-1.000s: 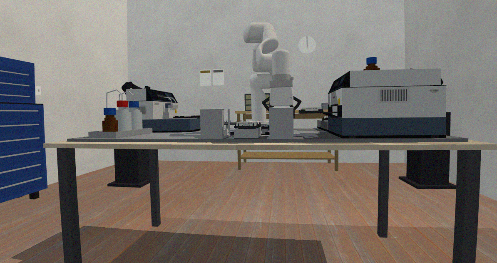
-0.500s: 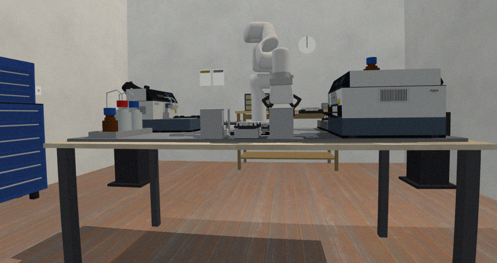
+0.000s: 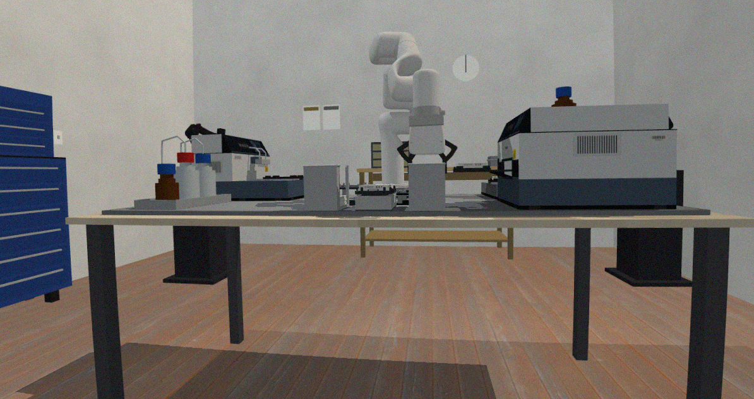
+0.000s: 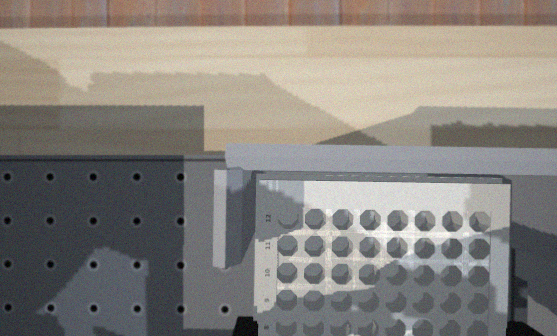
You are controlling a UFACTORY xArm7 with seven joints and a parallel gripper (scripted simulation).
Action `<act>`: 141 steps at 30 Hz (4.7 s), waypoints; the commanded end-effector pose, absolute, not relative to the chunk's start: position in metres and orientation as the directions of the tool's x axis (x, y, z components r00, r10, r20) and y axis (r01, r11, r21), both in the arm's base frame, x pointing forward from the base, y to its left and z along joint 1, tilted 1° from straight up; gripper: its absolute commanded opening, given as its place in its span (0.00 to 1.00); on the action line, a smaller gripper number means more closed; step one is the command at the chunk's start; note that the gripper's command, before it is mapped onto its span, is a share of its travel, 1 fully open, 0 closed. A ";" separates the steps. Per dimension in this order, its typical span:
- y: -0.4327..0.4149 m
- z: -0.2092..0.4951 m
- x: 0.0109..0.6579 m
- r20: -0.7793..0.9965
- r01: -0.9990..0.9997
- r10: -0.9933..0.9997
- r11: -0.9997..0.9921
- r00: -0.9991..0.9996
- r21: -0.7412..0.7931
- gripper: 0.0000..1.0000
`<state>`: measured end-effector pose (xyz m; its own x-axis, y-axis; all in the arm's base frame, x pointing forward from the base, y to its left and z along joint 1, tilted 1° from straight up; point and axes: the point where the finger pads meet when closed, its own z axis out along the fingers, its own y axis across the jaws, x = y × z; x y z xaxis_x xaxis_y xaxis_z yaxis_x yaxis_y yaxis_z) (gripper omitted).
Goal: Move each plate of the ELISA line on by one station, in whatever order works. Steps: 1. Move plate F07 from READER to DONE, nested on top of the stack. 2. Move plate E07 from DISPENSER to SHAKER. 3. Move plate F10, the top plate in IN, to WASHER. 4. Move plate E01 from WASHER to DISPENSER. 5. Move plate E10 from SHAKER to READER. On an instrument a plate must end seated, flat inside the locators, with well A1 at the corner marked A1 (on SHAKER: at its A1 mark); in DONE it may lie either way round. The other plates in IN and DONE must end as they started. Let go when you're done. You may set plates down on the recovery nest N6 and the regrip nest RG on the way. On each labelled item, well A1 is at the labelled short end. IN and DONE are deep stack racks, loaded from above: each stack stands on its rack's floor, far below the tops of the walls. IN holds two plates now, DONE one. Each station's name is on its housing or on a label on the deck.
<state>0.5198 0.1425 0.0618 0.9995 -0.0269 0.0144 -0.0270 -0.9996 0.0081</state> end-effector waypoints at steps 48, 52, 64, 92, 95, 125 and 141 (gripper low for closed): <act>0.143 0.093 0.521 0.021 -0.027 -0.027 -1.000 0.999 0.006 0.00; 0.143 0.096 0.521 0.021 -0.027 -0.027 -1.000 0.999 0.006 0.00; 0.143 0.103 0.521 0.021 -0.027 -0.027 -1.000 0.999 0.006 0.00; 0.144 0.119 0.521 0.021 -0.027 -0.027 -1.000 0.999 0.006 0.00; 0.144 0.123 0.521 0.021 -0.027 -0.027 -1.000 0.999 0.006 0.00; 0.144 0.158 0.520 0.021 -0.027 -0.027 -1.000 0.999 0.006 0.00; 0.144 0.177 0.520 0.021 -0.027 -0.027 -1.000 0.999 0.006 0.00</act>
